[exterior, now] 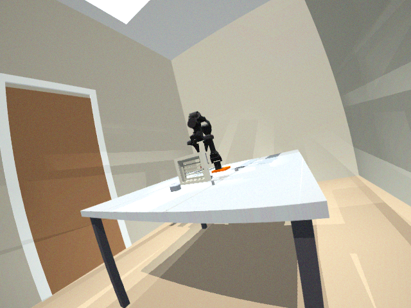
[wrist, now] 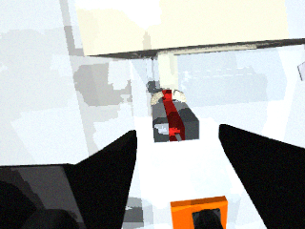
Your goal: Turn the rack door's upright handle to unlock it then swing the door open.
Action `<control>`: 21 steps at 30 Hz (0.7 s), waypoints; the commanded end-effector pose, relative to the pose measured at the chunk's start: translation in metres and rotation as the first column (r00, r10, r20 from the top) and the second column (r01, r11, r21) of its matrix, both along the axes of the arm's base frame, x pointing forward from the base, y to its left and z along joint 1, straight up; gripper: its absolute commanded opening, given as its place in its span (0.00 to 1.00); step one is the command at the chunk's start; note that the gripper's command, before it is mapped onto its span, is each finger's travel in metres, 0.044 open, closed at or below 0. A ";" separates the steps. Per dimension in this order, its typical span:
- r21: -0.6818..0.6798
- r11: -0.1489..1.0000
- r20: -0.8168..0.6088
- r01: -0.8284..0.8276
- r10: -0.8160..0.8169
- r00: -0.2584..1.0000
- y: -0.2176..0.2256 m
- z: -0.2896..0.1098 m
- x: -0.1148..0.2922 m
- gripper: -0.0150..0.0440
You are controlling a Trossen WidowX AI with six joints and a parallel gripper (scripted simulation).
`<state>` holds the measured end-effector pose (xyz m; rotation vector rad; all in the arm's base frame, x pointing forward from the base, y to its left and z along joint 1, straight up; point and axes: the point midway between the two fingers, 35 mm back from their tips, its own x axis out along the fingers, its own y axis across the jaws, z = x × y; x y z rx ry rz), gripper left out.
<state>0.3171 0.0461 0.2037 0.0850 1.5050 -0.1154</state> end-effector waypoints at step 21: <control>0.016 1.000 -0.032 -0.002 0.003 0.999 0.000 -0.040 0.000 0.74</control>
